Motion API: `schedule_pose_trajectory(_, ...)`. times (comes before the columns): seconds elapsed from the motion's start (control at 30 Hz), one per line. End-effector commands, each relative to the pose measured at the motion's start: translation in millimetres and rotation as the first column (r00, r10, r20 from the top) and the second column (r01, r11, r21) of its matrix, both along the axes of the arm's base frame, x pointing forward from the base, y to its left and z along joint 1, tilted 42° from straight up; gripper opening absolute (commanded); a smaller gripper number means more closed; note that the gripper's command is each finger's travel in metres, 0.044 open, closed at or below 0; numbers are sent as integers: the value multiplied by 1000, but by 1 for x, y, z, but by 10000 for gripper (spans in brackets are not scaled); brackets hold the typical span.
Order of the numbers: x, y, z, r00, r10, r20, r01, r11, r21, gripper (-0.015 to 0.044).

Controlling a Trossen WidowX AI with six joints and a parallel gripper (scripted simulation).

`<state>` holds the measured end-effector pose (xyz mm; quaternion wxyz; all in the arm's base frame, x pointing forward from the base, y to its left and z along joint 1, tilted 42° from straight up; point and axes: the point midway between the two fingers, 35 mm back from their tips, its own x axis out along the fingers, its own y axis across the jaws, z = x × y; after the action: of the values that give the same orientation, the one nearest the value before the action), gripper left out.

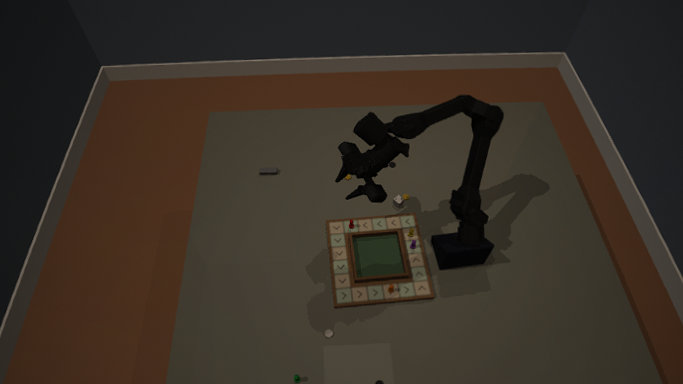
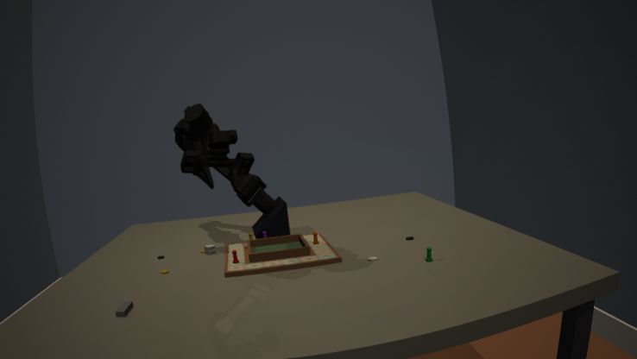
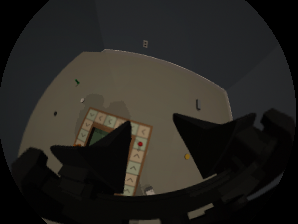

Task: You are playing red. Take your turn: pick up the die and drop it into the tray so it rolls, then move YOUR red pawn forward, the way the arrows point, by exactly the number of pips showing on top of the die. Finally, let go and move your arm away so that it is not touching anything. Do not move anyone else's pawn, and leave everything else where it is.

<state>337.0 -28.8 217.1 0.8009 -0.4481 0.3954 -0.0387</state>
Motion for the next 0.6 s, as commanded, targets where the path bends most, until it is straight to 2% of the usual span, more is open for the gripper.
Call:
schedule_pose_trajectory(0.0,-38,-49,-20,982,-116,-149,103,991,-89,275)
schedule_pose_trajectory(0.17,-97,-99,-42,901,-267,-343,213,959,-186,275)
schedule_pose_trajectory(0.37,-176,-134,-61,729,-399,-556,297,917,-267,275)
schedule_pose_trajectory(0.57,-183,-134,-65,707,-408,-577,304,913,-273,275)
